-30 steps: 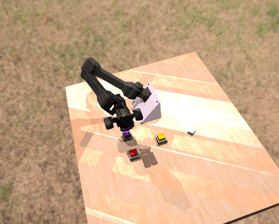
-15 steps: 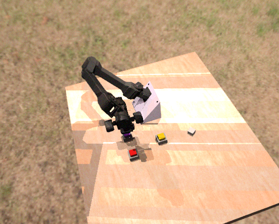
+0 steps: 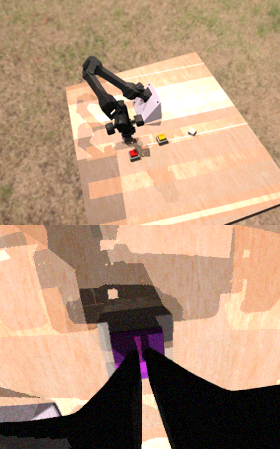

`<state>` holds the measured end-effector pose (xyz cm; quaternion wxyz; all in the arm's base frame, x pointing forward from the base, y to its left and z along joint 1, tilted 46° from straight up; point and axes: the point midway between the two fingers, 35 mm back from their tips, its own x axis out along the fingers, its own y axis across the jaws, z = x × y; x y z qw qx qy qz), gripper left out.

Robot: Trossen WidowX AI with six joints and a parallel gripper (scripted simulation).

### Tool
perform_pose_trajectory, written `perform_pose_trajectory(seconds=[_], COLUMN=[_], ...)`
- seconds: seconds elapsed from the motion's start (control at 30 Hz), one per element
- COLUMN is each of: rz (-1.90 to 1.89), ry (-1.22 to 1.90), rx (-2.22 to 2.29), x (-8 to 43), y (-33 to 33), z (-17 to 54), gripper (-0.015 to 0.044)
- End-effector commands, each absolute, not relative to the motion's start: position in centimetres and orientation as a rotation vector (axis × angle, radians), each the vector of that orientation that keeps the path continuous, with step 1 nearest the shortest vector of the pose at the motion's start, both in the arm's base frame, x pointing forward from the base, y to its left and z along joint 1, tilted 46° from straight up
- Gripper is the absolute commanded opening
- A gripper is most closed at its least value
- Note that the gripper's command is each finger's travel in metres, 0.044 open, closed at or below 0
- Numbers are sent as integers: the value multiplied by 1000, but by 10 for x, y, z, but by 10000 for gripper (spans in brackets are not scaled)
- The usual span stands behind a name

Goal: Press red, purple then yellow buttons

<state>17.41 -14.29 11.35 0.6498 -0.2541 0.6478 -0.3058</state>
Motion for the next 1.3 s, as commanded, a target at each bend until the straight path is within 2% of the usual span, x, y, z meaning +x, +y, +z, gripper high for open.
perform_pose_trajectory(seconds=[0.0, 0.57, 0.87, 1.07, 1.27], rz=[-690, -695, -687, -685, -686], ry=[1482, 1473, 1483, 1486, 1485], rx=[-581, -577, -579, -578, -579], x=[172, 174, 173, 175, 175], y=[-144, -143, -118, -77, -75], z=[110, 113, 134, 173, 175], gripper=[20, 20, 20, 20, 20])
